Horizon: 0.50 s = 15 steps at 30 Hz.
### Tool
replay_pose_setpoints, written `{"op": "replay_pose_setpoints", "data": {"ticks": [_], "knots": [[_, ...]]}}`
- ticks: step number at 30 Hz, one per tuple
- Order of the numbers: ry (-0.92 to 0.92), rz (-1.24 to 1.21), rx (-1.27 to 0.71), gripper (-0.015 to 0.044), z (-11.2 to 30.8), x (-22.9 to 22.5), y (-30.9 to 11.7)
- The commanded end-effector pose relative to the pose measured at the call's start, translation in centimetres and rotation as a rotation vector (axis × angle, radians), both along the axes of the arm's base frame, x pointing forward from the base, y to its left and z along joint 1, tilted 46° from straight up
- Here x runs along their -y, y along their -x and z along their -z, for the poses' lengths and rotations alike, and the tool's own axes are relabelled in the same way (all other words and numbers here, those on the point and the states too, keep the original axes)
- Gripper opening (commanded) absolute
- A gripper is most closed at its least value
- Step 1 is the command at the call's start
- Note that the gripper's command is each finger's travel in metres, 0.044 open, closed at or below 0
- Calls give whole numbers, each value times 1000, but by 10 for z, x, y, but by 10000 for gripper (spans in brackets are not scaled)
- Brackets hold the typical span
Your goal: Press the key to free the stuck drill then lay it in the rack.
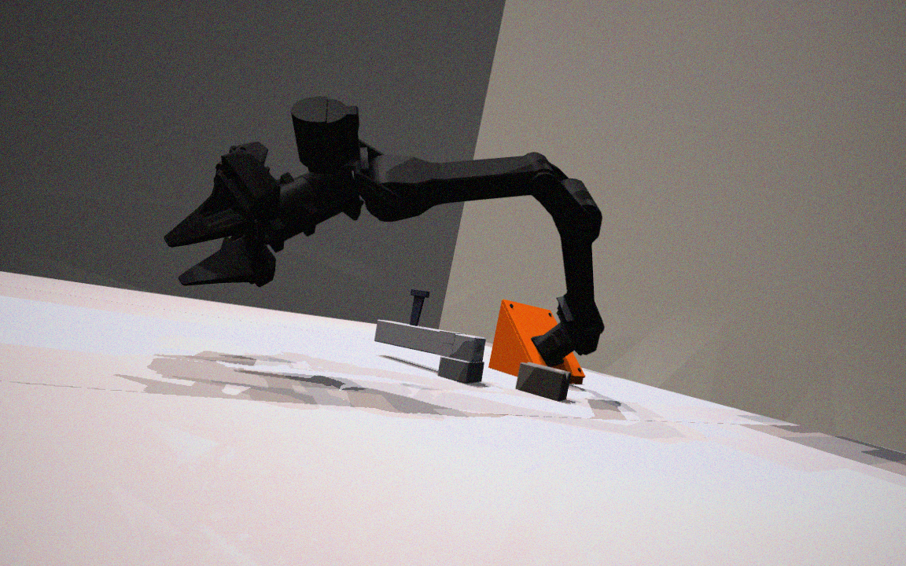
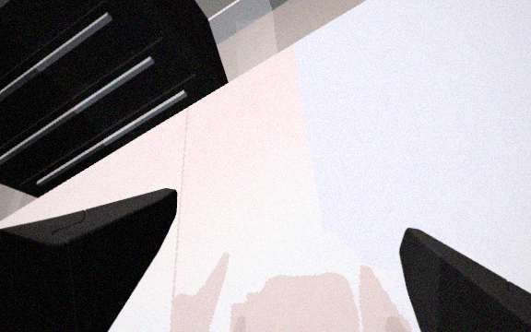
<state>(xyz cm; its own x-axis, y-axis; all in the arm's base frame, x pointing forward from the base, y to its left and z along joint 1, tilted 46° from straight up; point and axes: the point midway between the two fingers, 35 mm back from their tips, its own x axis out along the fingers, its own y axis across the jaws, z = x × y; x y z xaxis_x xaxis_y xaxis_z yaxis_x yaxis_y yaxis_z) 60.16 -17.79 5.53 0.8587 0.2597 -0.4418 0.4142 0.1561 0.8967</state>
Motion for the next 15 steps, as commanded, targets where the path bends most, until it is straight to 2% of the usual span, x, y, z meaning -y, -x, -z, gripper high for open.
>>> {"op": "replay_pose_setpoints", "data": {"ticks": [1, 9, 15], "knots": [[0, 0, 0, 374, 0, 0, 0], [9, -3, -6, 164, 1, 1, 2], [264, -177, -180, 6, 40, 37, 73]]}}
